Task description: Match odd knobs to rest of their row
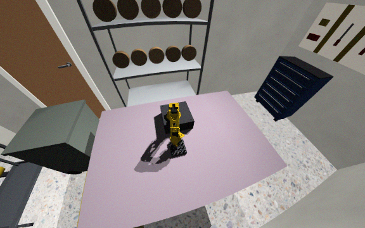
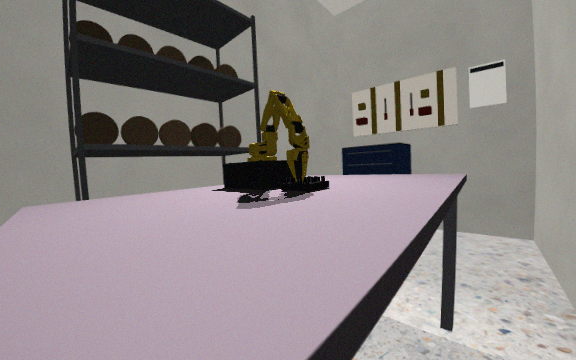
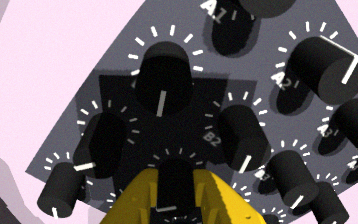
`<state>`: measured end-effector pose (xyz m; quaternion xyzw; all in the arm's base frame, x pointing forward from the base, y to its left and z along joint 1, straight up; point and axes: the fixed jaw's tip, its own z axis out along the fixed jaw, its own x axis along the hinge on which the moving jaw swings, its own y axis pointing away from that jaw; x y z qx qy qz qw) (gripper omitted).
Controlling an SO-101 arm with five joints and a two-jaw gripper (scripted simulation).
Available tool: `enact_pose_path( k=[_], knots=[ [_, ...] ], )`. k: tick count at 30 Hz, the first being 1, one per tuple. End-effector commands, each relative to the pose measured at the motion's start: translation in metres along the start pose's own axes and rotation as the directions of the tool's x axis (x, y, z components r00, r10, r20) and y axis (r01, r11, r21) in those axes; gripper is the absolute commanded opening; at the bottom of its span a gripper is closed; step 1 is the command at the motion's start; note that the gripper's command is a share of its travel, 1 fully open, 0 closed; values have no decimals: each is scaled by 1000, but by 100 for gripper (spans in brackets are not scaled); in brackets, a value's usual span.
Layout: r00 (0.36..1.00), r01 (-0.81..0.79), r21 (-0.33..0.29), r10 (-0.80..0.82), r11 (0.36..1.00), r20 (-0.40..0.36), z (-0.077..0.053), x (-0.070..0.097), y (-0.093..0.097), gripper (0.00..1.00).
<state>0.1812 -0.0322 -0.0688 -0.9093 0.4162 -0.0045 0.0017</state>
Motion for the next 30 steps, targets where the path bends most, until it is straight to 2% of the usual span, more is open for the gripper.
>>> enact_pose_path(
  k=[1, 30],
  knots=[
    [999, 32, -8, -32, 999, 9, 1, -2, 1, 1],
    [998, 64, -8, -64, 998, 9, 1, -2, 2, 4]
  ],
)
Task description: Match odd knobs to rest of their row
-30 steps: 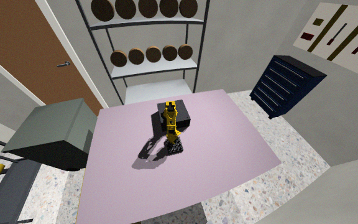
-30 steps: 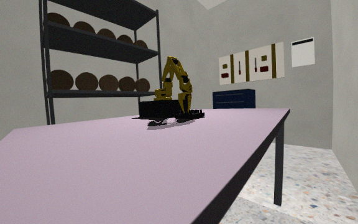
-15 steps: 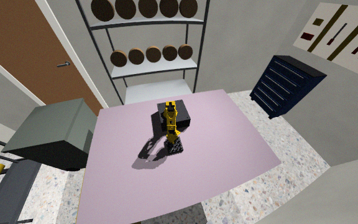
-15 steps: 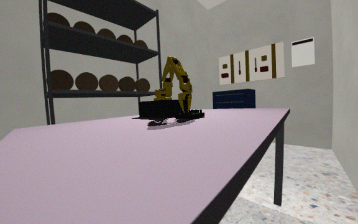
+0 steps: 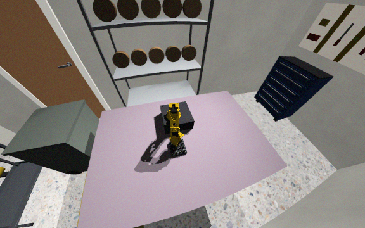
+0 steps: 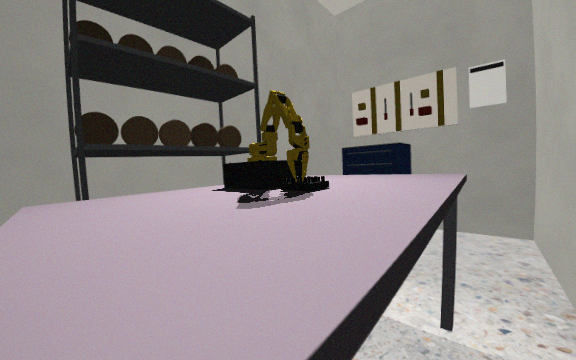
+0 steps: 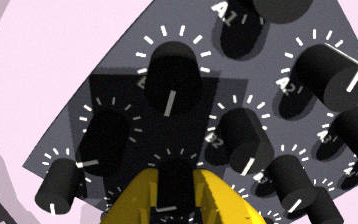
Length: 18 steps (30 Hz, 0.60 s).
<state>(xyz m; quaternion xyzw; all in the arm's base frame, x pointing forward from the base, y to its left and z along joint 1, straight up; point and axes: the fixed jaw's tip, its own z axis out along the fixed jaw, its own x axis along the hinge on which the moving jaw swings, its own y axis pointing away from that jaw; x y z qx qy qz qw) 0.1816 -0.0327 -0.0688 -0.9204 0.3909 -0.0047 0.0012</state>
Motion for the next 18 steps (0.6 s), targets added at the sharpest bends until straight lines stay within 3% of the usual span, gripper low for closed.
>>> enact_pose_path(
  k=[1, 18],
  knots=[
    [1000, 9, -7, -9, 1000, 10, 1, -2, 2, 4],
    [1000, 9, -7, -9, 1000, 10, 1, -3, 5, 8]
  ],
)
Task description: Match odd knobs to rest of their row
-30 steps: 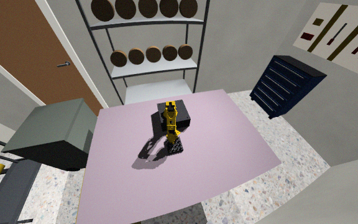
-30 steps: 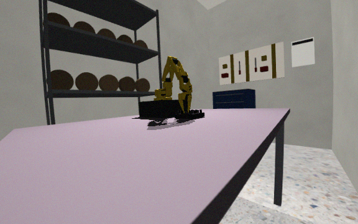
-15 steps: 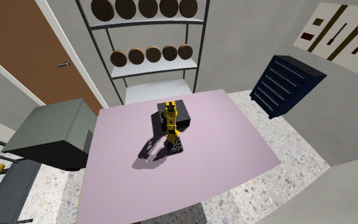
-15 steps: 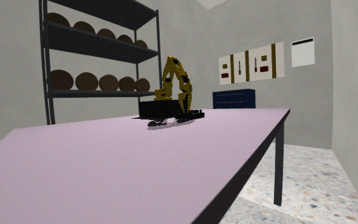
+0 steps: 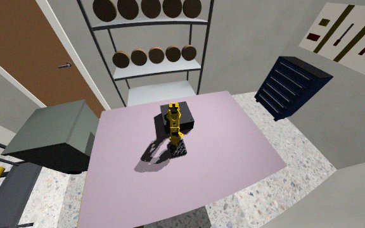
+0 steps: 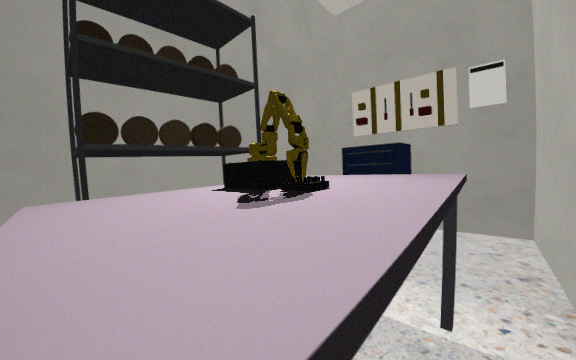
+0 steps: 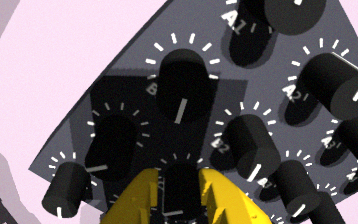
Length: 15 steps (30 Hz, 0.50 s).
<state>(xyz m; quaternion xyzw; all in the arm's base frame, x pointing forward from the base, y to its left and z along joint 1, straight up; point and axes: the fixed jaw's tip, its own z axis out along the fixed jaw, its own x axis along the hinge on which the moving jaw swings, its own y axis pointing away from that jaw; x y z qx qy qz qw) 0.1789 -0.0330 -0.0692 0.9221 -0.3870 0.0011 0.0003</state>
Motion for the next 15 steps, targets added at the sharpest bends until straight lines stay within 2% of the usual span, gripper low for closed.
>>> enact_pose_path(
  k=[1, 15],
  knots=[
    [1000, 1, -2, -1, 1000, 4, 1, -1, 2, 8],
    [1000, 1, -2, -1, 1000, 4, -4, -1, 2, 8]
  ],
)
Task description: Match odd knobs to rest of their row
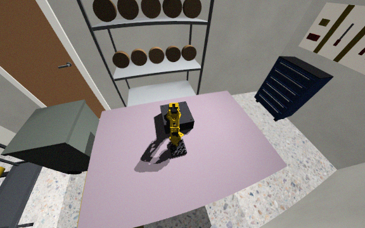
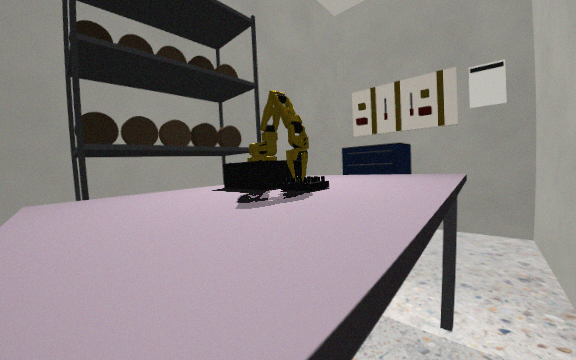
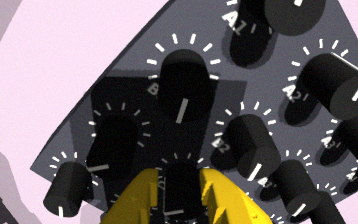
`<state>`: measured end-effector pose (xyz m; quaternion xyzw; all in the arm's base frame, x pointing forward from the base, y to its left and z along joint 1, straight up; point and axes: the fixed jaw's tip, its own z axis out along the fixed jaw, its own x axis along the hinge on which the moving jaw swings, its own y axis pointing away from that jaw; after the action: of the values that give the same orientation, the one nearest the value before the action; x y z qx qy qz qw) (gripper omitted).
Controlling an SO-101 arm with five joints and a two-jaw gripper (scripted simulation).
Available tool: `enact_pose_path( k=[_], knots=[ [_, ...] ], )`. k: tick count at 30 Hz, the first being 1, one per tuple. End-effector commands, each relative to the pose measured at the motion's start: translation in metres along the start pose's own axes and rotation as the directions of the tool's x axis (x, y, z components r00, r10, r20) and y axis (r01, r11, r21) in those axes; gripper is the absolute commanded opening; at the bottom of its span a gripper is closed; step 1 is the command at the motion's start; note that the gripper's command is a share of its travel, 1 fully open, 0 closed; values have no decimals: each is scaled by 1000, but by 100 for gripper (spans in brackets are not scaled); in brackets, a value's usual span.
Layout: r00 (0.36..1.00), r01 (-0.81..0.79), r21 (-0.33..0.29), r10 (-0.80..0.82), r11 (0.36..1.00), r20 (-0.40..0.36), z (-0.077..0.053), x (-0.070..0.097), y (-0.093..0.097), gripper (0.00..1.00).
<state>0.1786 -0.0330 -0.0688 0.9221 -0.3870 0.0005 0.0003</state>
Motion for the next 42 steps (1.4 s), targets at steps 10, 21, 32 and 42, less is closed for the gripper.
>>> enact_pose_path(
  k=[10, 21, 32, 42],
  knots=[
    [1000, 1, -1, -1, 1000, 3, -14, 0, 2, 8],
    [1000, 1, -1, -1, 1000, 3, -29, 0, 2, 8],
    [1000, 1, -1, -1, 1000, 3, -36, -1, 2, 8],
    [1000, 1, -1, -1, 1000, 3, -37, -1, 2, 8]
  ],
)
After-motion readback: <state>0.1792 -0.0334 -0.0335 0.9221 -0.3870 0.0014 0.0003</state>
